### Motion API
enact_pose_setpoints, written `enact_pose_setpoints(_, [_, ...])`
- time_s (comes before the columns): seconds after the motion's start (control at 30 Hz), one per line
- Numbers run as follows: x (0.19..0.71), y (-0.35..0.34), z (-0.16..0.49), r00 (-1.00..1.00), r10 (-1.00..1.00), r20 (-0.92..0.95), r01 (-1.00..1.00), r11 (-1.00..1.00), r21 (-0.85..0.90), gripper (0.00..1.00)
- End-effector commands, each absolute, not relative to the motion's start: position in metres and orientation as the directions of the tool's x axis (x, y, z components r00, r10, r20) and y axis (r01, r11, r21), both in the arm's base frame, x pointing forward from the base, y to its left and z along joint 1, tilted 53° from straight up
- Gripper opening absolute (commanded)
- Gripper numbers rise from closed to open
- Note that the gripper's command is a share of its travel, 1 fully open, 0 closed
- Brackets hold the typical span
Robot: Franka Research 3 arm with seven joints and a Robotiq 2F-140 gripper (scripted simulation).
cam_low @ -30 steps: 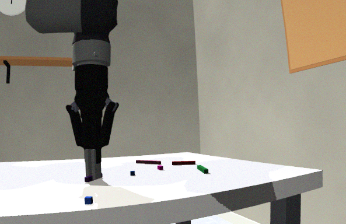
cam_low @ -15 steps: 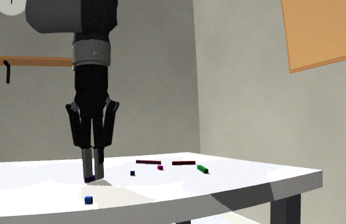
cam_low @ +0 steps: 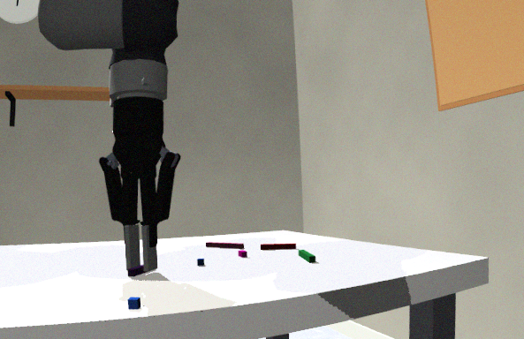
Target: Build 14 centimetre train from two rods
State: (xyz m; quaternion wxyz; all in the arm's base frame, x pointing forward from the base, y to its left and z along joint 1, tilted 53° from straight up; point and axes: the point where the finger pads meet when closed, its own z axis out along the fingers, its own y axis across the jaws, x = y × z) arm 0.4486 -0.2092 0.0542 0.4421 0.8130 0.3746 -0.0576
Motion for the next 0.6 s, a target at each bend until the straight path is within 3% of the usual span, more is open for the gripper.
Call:
enact_pose_setpoints(0.0, [0.448,-0.204,0.058,0.713,0.559,-0.423,0.659,-0.329,0.676,0.23])
enact_pose_setpoints(0.57, [0.431,-0.150,0.100,0.713,0.559,-0.423,0.659,-0.329,0.676,0.23])
